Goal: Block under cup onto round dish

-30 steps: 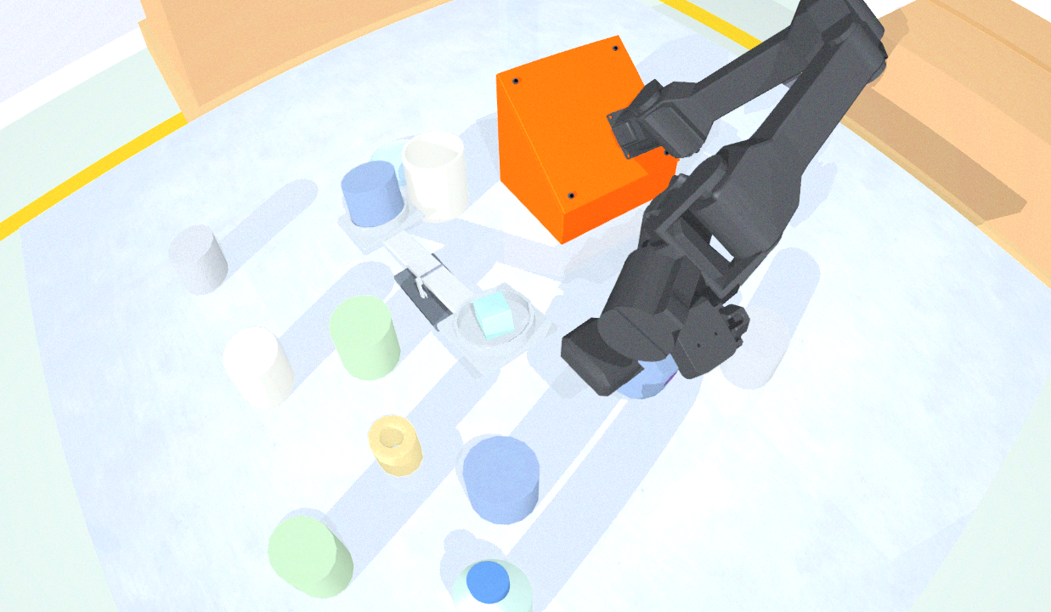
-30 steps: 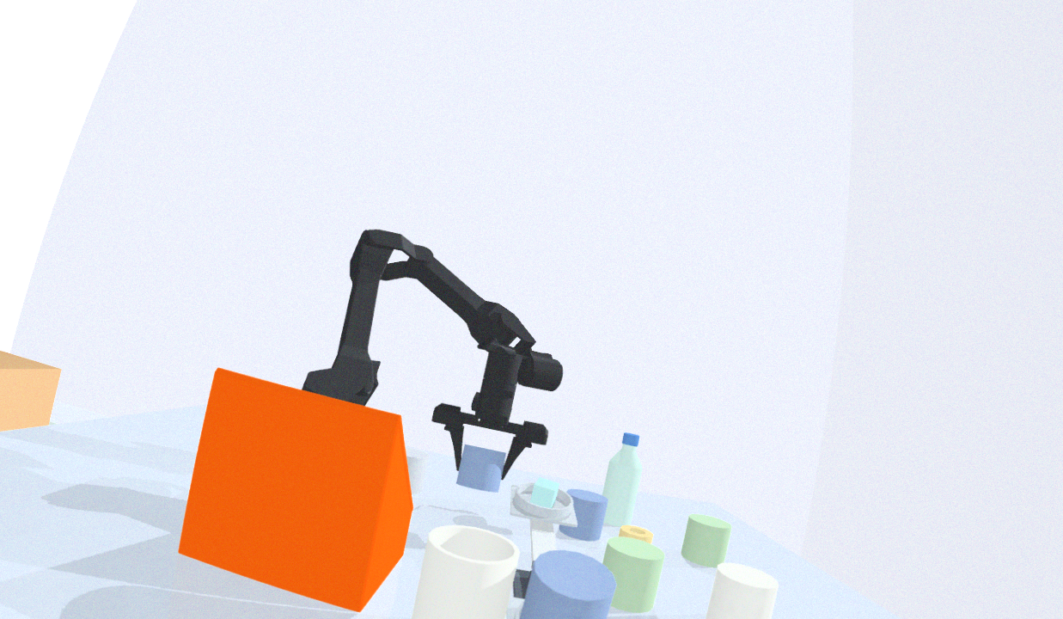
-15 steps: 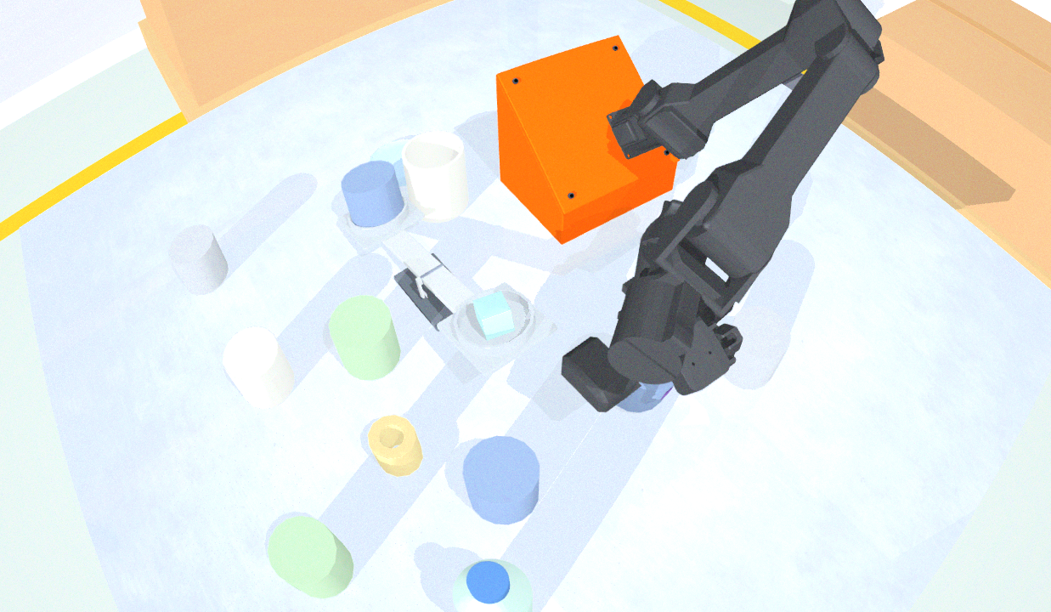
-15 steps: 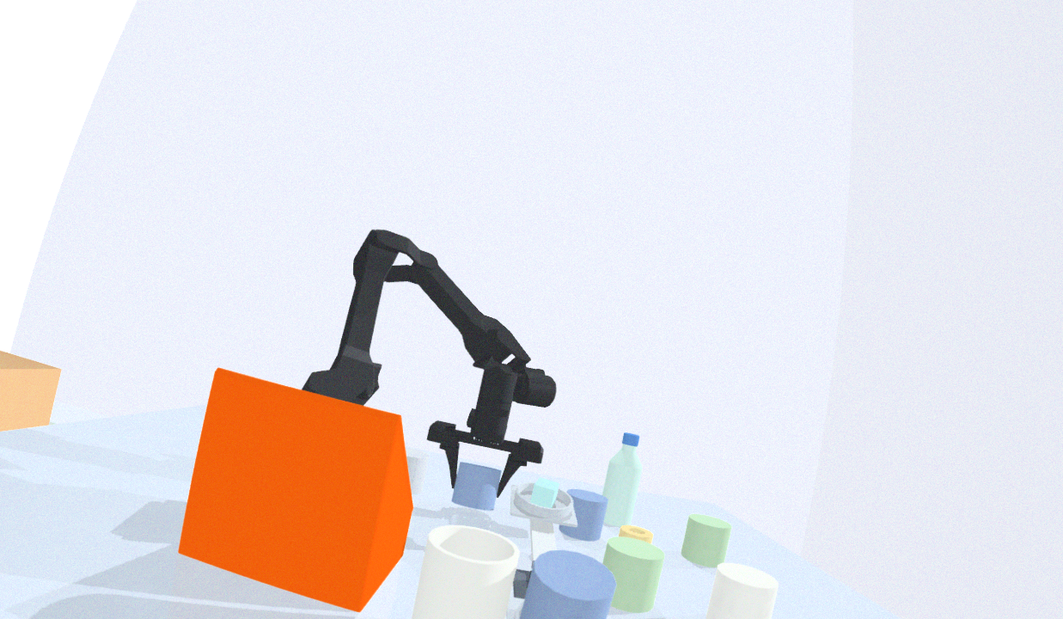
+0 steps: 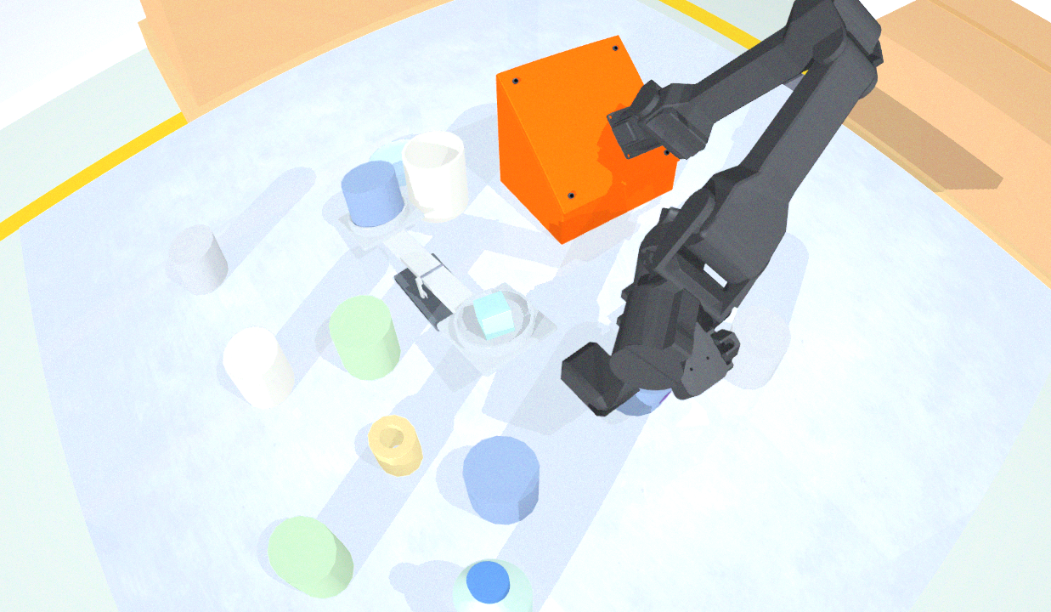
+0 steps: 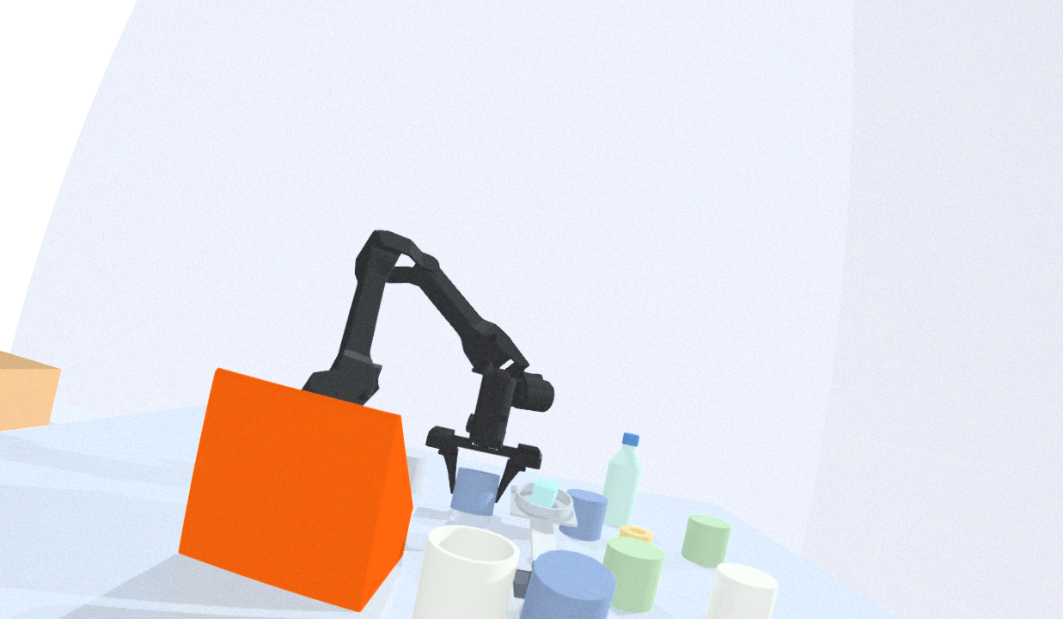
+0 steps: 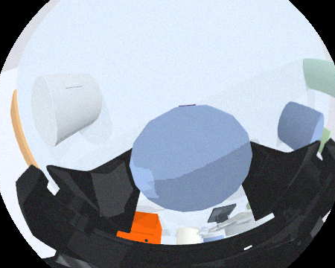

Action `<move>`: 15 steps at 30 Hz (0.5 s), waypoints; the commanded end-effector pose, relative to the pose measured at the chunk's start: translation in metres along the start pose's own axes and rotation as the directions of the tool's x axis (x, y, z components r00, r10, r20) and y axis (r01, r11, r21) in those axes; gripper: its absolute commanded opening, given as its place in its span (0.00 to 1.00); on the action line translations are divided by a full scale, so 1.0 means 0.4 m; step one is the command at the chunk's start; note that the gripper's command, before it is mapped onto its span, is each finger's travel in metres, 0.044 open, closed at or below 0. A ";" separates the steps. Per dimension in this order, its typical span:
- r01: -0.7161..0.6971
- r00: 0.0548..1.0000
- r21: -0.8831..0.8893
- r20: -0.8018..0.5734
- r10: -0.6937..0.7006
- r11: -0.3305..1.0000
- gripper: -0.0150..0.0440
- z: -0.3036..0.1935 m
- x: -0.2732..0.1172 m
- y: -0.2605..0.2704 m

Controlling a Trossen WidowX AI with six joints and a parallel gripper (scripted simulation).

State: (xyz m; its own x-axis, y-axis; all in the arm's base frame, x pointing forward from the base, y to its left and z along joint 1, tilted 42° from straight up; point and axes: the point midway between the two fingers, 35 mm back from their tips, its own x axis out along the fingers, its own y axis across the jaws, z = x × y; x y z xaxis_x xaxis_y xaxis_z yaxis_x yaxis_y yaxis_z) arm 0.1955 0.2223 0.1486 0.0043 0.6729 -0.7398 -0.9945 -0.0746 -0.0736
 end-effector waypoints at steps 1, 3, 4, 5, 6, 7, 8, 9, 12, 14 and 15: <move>0.001 1.000 -0.003 0.001 -0.001 1.000 0.70 0.001 -0.001 0.000; 0.001 1.000 -0.003 0.001 -0.001 1.000 0.79 0.001 -0.001 0.000; 0.001 1.000 -0.003 0.001 -0.001 1.000 0.83 0.001 -0.001 0.000; 0.001 1.000 -0.003 0.001 -0.001 1.000 0.88 0.001 -0.001 0.000; 0.001 1.000 -0.003 0.001 -0.001 1.000 0.92 0.001 -0.001 0.000; 0.001 1.000 -0.003 0.001 -0.001 1.000 0.97 0.001 -0.008 -0.001; 0.001 1.000 -0.002 -0.001 -0.001 1.000 1.00 0.000 -0.030 -0.003; 0.001 1.000 0.000 -0.004 -0.001 1.000 1.00 -0.001 -0.067 -0.005; 0.003 1.000 0.003 -0.005 -0.003 1.000 1.00 -0.001 -0.135 -0.001; 0.003 1.000 0.003 -0.005 -0.003 1.000 1.00 -0.001 -0.135 -0.001; 0.003 1.000 0.003 -0.005 -0.003 1.000 1.00 -0.001 -0.135 -0.001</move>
State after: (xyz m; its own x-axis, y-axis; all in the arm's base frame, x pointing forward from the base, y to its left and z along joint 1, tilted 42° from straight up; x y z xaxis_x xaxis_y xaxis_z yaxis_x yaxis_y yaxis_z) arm 0.1986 0.1907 0.1820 0.0119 0.6682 -0.7439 -0.9954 -0.0628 -0.0723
